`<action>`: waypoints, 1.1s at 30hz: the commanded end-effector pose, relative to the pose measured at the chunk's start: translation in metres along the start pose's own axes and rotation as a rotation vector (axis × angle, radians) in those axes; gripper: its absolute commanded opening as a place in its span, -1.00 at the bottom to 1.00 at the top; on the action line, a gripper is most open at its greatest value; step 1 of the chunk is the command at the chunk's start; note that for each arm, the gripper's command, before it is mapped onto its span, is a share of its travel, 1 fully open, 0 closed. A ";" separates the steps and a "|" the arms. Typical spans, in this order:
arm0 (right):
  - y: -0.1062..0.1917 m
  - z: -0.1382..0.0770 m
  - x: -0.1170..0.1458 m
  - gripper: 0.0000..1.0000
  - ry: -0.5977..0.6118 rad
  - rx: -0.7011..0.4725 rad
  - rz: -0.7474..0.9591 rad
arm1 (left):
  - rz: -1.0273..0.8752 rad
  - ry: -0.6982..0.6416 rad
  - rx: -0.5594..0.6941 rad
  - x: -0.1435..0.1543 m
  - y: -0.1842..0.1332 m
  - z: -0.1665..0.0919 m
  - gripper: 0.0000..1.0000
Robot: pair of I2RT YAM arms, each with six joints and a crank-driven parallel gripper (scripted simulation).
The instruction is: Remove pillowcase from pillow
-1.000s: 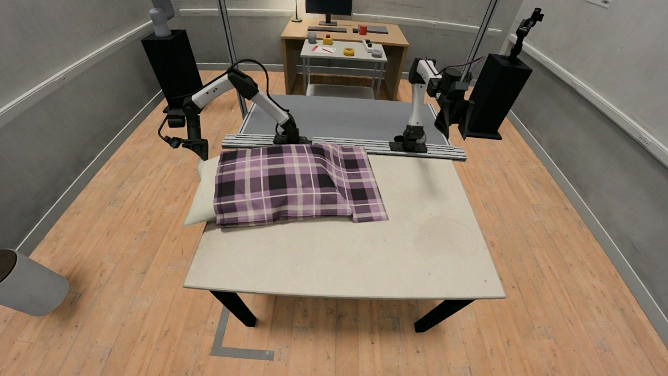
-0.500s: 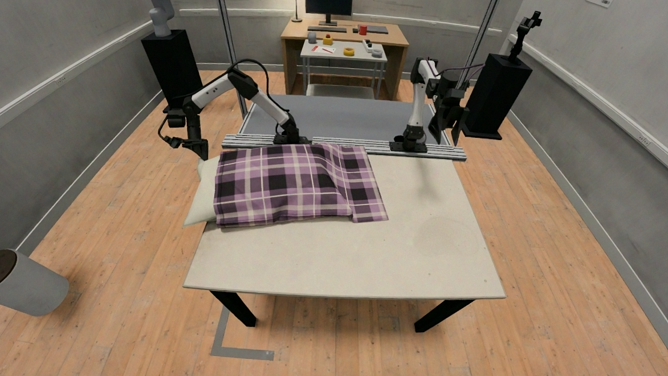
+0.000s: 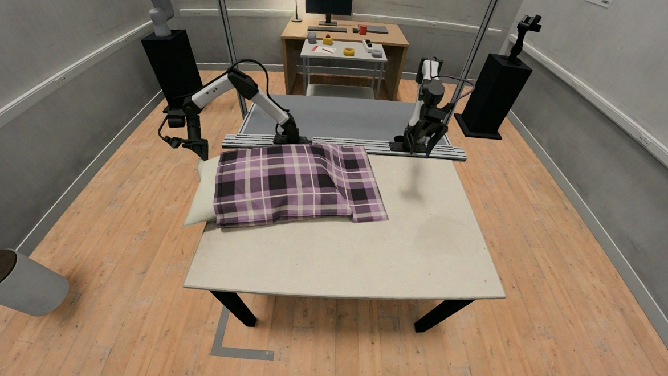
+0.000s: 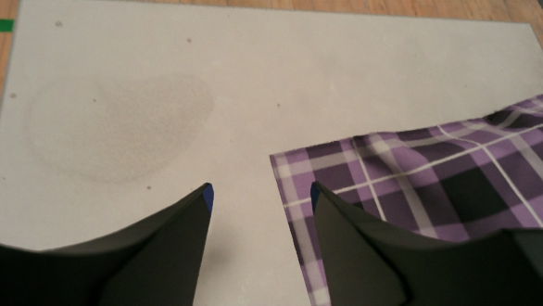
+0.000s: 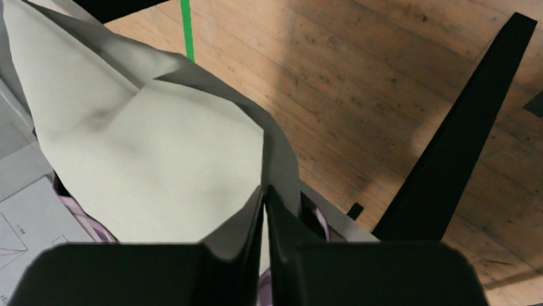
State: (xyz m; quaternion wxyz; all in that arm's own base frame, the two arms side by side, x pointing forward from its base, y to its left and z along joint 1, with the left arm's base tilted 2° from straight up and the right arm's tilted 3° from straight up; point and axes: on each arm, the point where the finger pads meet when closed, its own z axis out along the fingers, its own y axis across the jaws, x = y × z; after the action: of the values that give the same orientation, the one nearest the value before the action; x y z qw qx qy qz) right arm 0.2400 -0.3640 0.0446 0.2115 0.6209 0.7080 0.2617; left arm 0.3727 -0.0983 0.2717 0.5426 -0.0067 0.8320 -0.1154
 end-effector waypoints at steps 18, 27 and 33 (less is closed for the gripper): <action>0.000 0.006 0.011 -0.98 0.032 0.011 -0.004 | -0.110 0.343 0.020 0.072 -0.068 -0.034 0.26; 0.000 0.006 0.011 -0.98 0.032 0.011 -0.004 | -0.145 0.544 -0.080 0.142 -0.077 -0.071 0.26; 0.000 0.006 0.011 -0.98 0.032 0.011 -0.004 | -0.239 0.552 -0.183 0.153 -0.099 -0.039 0.26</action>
State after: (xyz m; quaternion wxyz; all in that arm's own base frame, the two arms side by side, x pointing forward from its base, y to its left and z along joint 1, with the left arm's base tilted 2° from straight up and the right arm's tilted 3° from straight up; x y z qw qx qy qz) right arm 0.2400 -0.3640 0.0446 0.2115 0.6209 0.7080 0.2617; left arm 0.2523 -0.2038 0.1635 0.2707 -0.0593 0.9546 -0.1098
